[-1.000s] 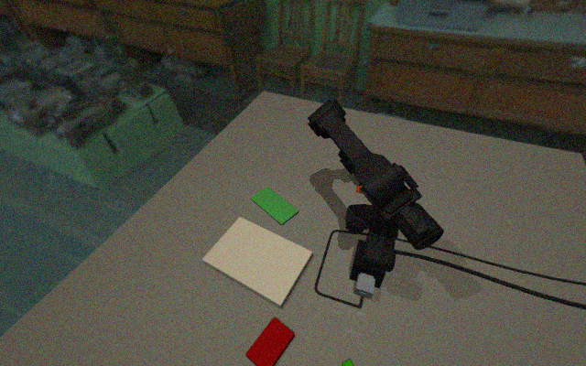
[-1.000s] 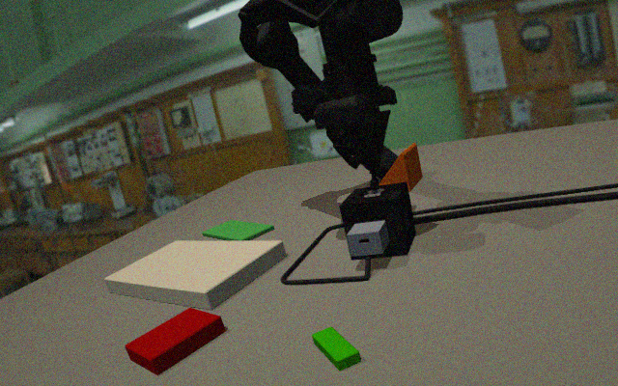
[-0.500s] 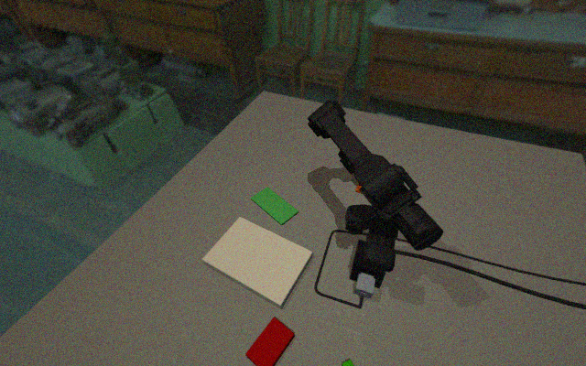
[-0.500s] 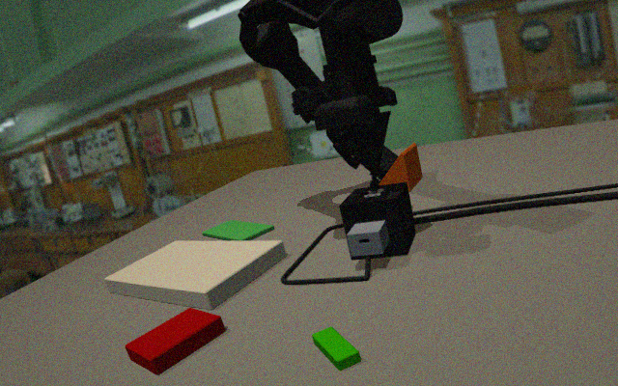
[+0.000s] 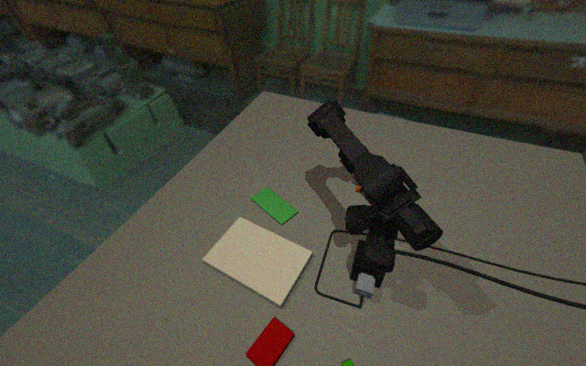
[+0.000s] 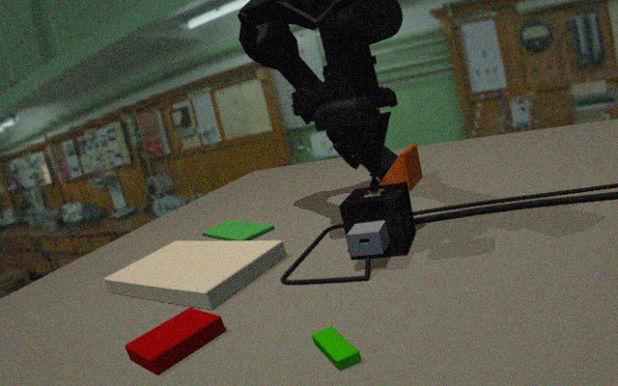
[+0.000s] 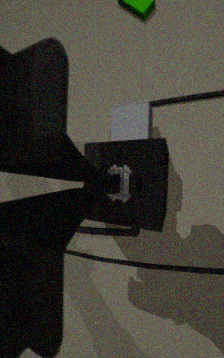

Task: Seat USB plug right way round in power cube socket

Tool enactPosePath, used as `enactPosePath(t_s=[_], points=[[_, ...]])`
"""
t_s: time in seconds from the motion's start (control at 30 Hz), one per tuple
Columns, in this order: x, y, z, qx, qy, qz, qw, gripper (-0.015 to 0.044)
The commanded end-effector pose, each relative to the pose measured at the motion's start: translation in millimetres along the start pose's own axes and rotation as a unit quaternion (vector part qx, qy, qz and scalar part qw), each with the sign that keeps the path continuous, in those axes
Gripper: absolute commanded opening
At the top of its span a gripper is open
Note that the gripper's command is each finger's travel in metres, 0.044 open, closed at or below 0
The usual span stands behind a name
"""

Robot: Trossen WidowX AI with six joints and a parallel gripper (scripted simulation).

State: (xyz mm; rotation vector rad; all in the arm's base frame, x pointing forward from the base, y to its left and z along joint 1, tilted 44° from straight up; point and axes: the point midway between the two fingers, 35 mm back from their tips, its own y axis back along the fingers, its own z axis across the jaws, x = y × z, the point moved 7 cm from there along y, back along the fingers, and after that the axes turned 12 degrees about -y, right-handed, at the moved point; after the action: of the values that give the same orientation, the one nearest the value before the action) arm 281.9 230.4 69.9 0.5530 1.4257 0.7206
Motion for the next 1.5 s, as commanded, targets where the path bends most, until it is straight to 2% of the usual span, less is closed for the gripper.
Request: enactPosePath(t_s=[0.0,1.47], points=[[-0.3,-0.8,0.1,-0.001,0.002,0.0,1.0,0.0],[-0.3,-4.5,0.1,-0.001,0.002,0.0,1.0,0.0]])
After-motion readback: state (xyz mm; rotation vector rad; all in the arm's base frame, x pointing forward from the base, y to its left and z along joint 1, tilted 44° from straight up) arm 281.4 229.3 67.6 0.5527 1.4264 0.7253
